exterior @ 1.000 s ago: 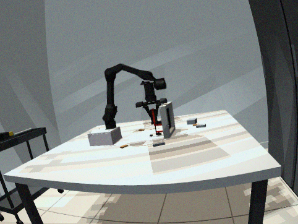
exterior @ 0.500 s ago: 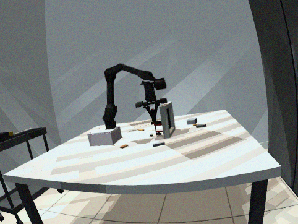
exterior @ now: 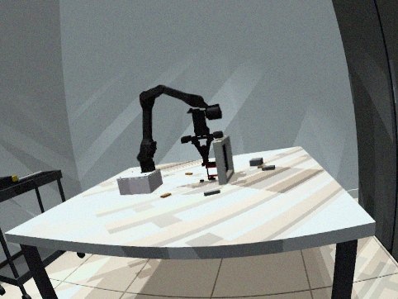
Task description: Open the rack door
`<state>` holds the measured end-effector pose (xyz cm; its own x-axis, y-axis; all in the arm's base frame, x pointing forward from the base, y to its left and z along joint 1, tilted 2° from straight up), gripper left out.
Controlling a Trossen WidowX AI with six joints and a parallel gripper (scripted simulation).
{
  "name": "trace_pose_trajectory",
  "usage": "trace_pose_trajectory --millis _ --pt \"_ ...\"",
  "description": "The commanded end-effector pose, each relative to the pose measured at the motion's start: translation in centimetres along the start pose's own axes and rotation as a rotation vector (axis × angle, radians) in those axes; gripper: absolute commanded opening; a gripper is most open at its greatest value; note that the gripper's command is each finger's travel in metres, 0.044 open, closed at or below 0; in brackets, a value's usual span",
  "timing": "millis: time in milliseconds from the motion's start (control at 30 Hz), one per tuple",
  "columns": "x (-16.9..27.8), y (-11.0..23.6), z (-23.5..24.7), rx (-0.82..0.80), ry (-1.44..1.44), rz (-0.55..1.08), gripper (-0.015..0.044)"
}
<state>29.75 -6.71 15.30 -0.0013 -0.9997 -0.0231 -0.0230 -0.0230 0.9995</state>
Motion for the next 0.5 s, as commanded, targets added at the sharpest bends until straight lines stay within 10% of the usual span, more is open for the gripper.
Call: trace_pose_trajectory --millis 0,467 --pt "-0.3 0.0 0.3 0.000 -0.076 -0.003 0.0022" --pt "-1.3 0.0 1.4 -0.002 -0.351 -0.004 0.0022"
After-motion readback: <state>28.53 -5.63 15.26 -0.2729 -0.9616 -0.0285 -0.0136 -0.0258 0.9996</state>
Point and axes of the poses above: the point midway between the two fingers, 35 mm back from their tips, its own y axis back along the fingers, its own z axis across the jaws, x = y × z, the point moved 7 cm from there along y, back along the fingers, and after that the axes turned 6 degrees about y, right-handed, at the moved point
